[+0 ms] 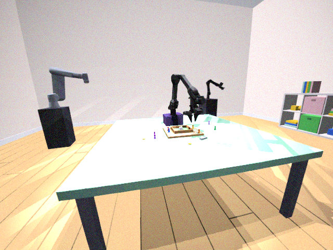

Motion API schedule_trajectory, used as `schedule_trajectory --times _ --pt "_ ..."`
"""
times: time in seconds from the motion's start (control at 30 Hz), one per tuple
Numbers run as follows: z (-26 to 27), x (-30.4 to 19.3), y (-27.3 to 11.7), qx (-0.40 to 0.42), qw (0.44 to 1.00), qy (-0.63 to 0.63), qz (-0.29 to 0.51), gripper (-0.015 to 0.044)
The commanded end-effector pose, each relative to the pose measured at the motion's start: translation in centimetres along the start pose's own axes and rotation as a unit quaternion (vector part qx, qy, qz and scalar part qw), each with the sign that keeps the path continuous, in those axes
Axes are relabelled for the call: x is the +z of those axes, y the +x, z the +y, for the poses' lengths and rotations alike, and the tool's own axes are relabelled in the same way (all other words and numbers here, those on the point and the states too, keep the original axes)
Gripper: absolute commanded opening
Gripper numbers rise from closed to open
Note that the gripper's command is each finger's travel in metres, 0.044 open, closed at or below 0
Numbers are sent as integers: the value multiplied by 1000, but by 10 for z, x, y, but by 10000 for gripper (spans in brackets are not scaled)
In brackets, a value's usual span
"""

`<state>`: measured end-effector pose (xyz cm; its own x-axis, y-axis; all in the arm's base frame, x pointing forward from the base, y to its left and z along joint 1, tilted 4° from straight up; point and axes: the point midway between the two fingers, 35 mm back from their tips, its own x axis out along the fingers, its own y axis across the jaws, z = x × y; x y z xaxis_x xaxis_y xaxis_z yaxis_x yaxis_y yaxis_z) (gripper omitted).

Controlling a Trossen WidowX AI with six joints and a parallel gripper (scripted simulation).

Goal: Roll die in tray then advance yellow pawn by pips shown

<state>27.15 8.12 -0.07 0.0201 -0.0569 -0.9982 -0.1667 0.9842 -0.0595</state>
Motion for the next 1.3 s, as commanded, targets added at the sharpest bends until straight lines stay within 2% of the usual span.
schedule_trajectory --times 0.0,1.03,1.23,1.27 --pt "1 -4 11 1 1000 1 8 200" --pt "1 -5 52 1 1000 1 8 200" --pt "1 -5 52 1 1000 1 8 43" --pt "1 -5 52 1 1000 1 8 36"
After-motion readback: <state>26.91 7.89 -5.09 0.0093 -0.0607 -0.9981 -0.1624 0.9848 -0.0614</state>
